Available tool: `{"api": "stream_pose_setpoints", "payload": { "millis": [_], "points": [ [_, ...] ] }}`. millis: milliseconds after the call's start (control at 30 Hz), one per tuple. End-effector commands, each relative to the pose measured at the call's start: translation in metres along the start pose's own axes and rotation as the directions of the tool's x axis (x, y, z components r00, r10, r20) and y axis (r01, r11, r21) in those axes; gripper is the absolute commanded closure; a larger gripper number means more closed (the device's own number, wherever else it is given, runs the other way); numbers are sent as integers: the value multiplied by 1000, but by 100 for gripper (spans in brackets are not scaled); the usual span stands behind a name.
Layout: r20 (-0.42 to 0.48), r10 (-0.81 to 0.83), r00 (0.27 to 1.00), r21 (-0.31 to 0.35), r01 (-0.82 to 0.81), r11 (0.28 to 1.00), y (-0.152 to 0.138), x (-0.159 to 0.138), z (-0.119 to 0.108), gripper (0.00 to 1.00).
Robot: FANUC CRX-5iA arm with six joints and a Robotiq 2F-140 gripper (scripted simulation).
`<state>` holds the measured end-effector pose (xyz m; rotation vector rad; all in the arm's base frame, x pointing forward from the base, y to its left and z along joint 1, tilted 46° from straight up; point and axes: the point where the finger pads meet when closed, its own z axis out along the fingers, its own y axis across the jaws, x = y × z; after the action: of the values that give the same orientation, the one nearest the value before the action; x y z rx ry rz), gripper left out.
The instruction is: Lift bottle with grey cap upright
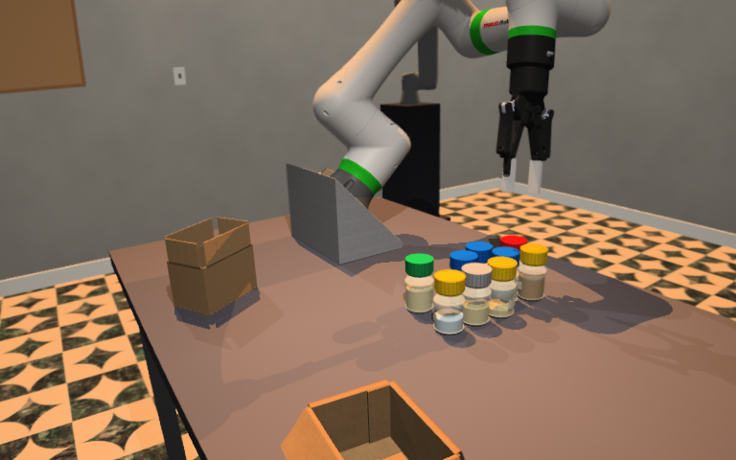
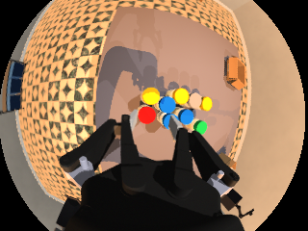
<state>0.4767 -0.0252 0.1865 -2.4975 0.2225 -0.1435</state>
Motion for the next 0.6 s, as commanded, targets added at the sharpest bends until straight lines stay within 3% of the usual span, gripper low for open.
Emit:
{"api": "stream_pose_setpoints", "payload": {
  "millis": [0, 267, 567],
  "points": [
    [11, -114, 993, 11, 114, 993, 11, 8, -2, 49],
    [14, -139, 990, 13, 139, 990, 13, 10, -2, 49],
    [24, -353, 935, 37, 352, 935, 37, 25, -4, 49]
  ]
}}
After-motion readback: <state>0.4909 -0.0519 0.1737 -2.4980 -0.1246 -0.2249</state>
